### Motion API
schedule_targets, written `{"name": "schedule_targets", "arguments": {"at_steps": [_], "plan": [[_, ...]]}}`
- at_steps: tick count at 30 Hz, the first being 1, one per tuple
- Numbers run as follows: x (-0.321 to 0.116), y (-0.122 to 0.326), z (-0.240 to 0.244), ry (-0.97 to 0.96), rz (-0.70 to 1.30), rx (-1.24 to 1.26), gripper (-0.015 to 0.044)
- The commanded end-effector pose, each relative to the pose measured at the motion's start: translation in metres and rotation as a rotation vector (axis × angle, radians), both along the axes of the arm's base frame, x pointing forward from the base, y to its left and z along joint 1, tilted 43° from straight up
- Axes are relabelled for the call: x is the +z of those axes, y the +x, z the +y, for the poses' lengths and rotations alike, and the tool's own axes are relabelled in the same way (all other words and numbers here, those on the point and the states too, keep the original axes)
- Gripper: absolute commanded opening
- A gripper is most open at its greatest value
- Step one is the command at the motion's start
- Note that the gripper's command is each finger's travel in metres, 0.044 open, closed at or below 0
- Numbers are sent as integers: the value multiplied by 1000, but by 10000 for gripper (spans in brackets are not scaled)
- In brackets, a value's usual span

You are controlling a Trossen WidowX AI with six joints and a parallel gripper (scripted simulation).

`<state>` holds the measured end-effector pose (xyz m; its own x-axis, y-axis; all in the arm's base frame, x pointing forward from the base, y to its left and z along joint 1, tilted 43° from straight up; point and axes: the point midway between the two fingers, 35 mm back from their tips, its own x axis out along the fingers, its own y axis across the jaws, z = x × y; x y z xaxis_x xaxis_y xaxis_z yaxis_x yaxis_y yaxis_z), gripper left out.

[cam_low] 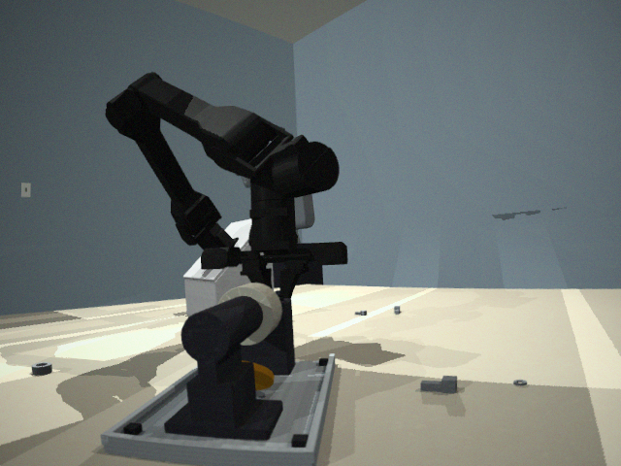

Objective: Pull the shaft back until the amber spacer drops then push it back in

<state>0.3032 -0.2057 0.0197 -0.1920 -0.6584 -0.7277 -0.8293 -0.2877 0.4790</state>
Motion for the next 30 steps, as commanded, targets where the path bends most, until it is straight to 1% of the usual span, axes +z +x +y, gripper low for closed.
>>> {"name": "schedule_targets", "arguments": {"at_steps": [1,30], "plan": [[2,2,-1,-3,-4,4,0],[3,4,-3,-3,-4,4,0]]}}
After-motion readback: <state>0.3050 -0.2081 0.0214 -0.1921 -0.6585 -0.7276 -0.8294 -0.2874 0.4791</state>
